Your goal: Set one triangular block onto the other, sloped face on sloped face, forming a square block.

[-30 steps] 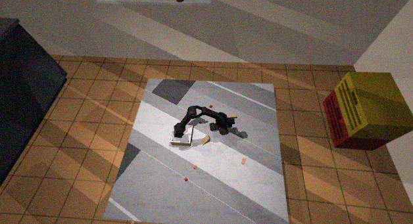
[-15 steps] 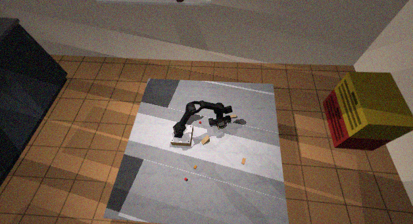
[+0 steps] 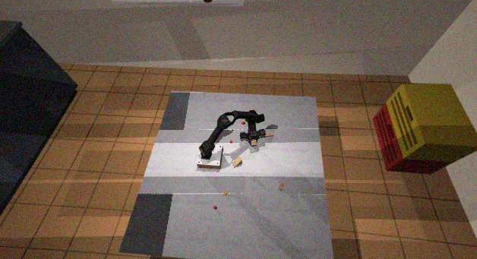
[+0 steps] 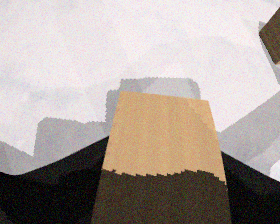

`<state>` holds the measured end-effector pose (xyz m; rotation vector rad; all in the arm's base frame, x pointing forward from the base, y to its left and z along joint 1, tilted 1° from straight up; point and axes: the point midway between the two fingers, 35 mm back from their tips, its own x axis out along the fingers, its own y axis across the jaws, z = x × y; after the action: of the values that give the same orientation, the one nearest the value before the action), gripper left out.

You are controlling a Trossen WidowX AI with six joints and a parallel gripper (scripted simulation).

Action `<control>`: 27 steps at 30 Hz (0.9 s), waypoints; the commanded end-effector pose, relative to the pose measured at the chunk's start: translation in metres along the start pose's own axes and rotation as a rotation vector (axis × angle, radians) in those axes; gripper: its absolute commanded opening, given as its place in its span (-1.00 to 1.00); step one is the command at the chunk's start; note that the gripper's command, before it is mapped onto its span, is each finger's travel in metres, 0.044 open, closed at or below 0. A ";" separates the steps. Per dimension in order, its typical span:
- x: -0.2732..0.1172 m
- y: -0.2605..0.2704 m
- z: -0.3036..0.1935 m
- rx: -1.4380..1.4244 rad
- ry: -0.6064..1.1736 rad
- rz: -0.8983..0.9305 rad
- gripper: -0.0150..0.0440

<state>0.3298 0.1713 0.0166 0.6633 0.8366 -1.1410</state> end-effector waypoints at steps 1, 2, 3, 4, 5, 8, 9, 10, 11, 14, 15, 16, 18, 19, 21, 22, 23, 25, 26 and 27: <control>-0.004 0.000 -0.007 0.002 -0.105 0.005 -0.49; -0.004 0.000 -0.008 0.002 -0.131 0.005 -0.49; -0.005 0.000 -0.010 0.002 -0.148 0.005 -0.49; -0.005 0.000 -0.011 0.002 -0.167 0.005 -0.49; -0.006 0.000 -0.012 0.002 -0.190 0.004 -0.49; -0.008 0.000 -0.018 0.002 -0.269 0.003 -0.49; -0.008 0.000 -0.020 0.002 -0.296 0.003 -0.49; -0.008 0.000 -0.022 0.002 -0.322 0.003 -0.49; -0.007 0.000 -0.016 0.003 -0.244 -0.004 -0.40; -0.007 0.000 -0.016 0.003 -0.244 -0.004 -0.14; -0.007 0.000 -0.016 0.003 -0.244 -0.004 -0.05; -0.007 0.000 -0.016 0.003 -0.244 -0.004 0.04; -0.007 0.000 -0.016 0.003 -0.244 -0.004 0.22; -0.007 0.000 -0.016 0.003 -0.244 -0.004 0.31; -0.007 0.000 -0.016 0.003 -0.244 -0.004 0.49; -0.007 0.000 -0.016 0.003 -0.244 -0.004 0.58; -0.007 0.000 -0.016 0.003 -0.244 -0.004 0.67; -0.007 0.000 -0.016 0.003 -0.244 -0.004 0.84; -0.007 0.000 -0.016 0.003 -0.244 -0.004 0.93; -0.007 0.000 -0.016 0.003 -0.244 -0.004 1.00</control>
<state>0.3253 0.1876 0.0143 0.5186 0.6220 -1.1995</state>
